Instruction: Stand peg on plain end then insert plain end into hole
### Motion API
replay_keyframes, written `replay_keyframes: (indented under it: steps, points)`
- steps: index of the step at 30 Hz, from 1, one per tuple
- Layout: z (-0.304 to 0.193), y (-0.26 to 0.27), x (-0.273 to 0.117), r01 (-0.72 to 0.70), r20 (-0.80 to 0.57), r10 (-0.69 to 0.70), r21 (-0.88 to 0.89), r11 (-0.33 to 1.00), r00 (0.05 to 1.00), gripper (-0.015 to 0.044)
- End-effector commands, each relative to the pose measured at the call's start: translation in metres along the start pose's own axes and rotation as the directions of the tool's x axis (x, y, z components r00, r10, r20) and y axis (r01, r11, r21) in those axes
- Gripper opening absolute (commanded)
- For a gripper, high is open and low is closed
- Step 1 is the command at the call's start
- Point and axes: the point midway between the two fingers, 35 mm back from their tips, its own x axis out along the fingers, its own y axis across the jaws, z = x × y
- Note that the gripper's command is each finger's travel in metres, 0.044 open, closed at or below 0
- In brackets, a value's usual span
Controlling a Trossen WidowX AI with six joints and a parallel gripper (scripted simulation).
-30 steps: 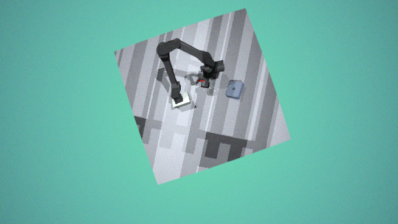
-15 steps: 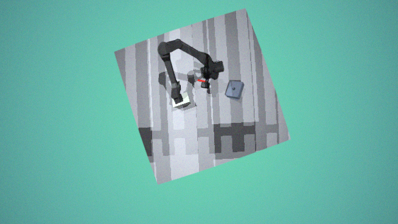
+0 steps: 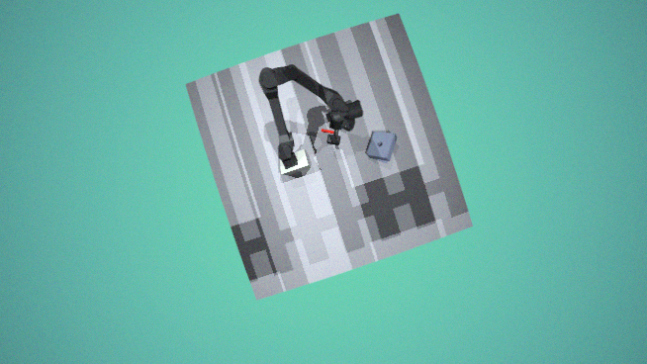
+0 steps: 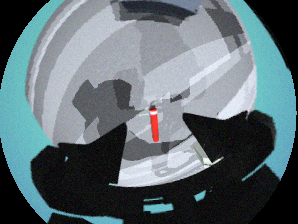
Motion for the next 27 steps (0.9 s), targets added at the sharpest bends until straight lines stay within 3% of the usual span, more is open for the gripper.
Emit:
replay_keyframes:
  steps: [1,21,27]
  points:
    - [-0.002,-0.003,0.008,0.000,-0.013,0.000,0.015,1.000,1.000,0.0440]
    - [-0.006,-0.002,0.037,-0.005,-0.016,0.005,0.015,1.000,1.000,0.0440]
    - [-0.006,-0.002,0.037,-0.005,-0.016,0.005,0.015,1.000,1.000,0.0282]
